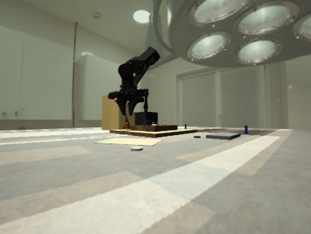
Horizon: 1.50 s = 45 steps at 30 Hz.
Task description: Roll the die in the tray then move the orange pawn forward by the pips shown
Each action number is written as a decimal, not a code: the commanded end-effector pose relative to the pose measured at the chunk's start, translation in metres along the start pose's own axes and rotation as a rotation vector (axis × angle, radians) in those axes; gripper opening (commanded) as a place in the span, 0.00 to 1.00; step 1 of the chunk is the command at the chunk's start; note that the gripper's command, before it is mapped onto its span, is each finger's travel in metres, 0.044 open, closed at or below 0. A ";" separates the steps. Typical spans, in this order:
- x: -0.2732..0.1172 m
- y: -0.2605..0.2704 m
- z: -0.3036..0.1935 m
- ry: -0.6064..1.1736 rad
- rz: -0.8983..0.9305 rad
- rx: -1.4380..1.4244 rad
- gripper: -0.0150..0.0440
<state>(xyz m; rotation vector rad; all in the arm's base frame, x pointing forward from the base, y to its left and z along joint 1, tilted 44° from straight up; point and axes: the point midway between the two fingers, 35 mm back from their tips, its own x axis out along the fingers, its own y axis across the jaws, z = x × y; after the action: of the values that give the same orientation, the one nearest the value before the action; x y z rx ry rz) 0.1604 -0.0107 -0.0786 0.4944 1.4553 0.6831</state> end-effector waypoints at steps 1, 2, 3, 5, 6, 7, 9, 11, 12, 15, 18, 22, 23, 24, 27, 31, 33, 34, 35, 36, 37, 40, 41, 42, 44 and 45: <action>0.002 0.001 -0.005 0.008 0.003 -0.019 0.59; 0.004 0.001 -0.005 0.008 0.003 -0.019 0.59; 0.007 0.001 -0.005 0.008 0.004 -0.019 0.59; 0.016 0.001 -0.005 0.008 0.004 -0.019 0.59; 0.018 0.001 -0.005 0.008 0.004 -0.019 0.59; 0.018 0.001 -0.005 0.008 0.004 -0.019 0.59; 0.018 0.001 -0.005 0.008 0.004 -0.019 0.59; 0.019 0.001 -0.005 0.008 0.004 -0.019 0.59; 0.020 0.001 -0.005 0.008 0.004 -0.019 0.59; 0.025 0.001 -0.005 0.008 0.004 -0.019 0.59; 0.030 0.001 -0.004 0.007 0.004 -0.018 0.59; 0.036 0.001 -0.004 0.007 0.004 -0.018 0.59; 0.038 0.001 -0.004 0.007 0.004 -0.018 0.59; 0.040 0.001 -0.004 0.007 0.004 -0.018 0.59; 0.044 0.001 -0.004 0.007 0.004 -0.019 0.59; 0.051 0.002 -0.004 0.007 0.005 -0.019 0.59; 0.054 0.002 -0.005 0.007 0.006 -0.019 0.59; 0.055 0.002 -0.005 0.008 0.006 -0.019 0.59; 0.057 0.002 -0.005 0.008 0.007 -0.019 0.59; 0.058 0.002 -0.005 0.008 0.007 -0.019 0.59; 0.059 0.003 -0.005 0.008 0.007 -0.019 0.59; 0.059 0.003 -0.005 0.008 0.007 -0.019 0.50; 0.059 0.003 -0.005 0.008 0.007 -0.019 0.46; 0.059 0.003 -0.005 0.008 0.007 -0.019 0.42; 0.059 0.003 -0.005 0.008 0.007 -0.019 0.36; 0.059 0.003 -0.005 0.008 0.007 -0.019 0.35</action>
<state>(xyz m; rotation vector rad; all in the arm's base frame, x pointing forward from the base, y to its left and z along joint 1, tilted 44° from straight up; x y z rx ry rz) 0.1565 0.0289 -0.1200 0.4712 1.4500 0.7034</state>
